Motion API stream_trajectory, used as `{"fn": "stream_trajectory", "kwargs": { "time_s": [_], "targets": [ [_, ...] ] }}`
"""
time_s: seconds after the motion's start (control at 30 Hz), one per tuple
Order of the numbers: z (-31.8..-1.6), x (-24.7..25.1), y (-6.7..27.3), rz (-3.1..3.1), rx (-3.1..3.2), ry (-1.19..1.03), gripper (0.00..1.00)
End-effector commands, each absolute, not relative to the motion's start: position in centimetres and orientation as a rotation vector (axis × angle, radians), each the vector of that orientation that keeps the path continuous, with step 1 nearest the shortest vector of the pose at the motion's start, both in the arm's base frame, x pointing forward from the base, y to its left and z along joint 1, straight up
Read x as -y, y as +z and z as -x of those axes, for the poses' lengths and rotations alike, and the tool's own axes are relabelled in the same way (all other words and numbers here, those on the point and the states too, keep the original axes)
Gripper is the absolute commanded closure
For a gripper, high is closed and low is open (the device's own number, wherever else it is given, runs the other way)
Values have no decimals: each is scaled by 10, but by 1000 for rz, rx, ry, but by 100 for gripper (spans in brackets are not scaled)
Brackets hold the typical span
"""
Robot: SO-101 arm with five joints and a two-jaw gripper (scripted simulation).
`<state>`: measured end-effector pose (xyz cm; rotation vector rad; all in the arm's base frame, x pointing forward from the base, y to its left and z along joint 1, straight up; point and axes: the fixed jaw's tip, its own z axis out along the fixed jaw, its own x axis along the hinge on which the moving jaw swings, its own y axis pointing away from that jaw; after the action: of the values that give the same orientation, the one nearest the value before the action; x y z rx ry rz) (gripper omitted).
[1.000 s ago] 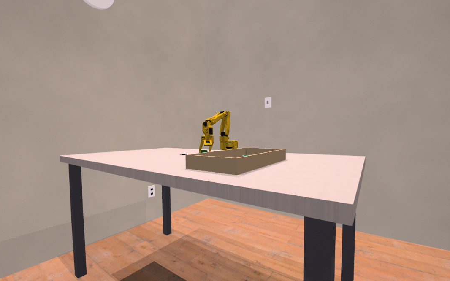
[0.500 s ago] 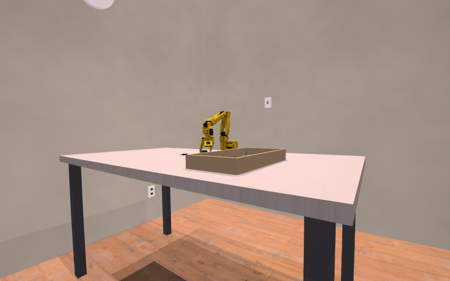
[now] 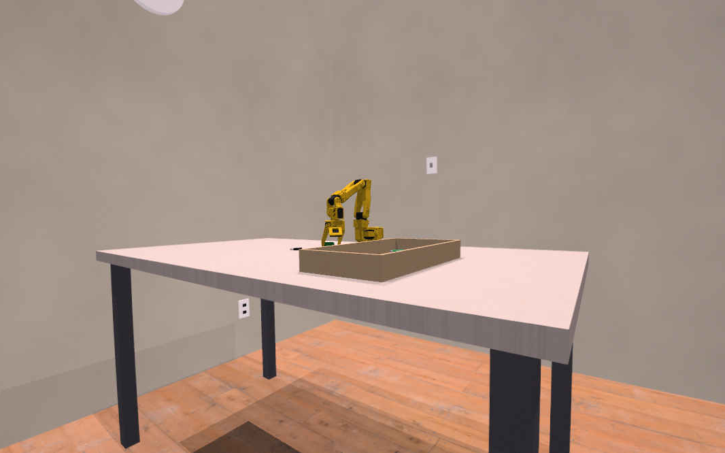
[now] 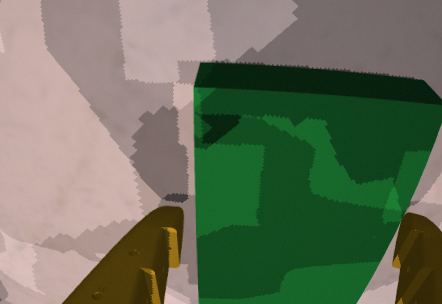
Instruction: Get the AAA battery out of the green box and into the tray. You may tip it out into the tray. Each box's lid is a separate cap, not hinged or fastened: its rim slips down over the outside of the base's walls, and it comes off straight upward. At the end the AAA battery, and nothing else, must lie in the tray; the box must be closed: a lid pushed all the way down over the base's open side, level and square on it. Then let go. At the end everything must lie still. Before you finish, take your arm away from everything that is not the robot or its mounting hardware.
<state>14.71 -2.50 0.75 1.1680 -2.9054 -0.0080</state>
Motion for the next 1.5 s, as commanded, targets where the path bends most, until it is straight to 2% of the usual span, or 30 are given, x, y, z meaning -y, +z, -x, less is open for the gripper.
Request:
{"fn": "stream_trajectory", "kwargs": {
  "time_s": [0.0,1.47],
  "targets": [
    [-149,24,8,-1174,2914,0,71],
    [-149,24,8,-1174,2914,0,78]
  ]
}}
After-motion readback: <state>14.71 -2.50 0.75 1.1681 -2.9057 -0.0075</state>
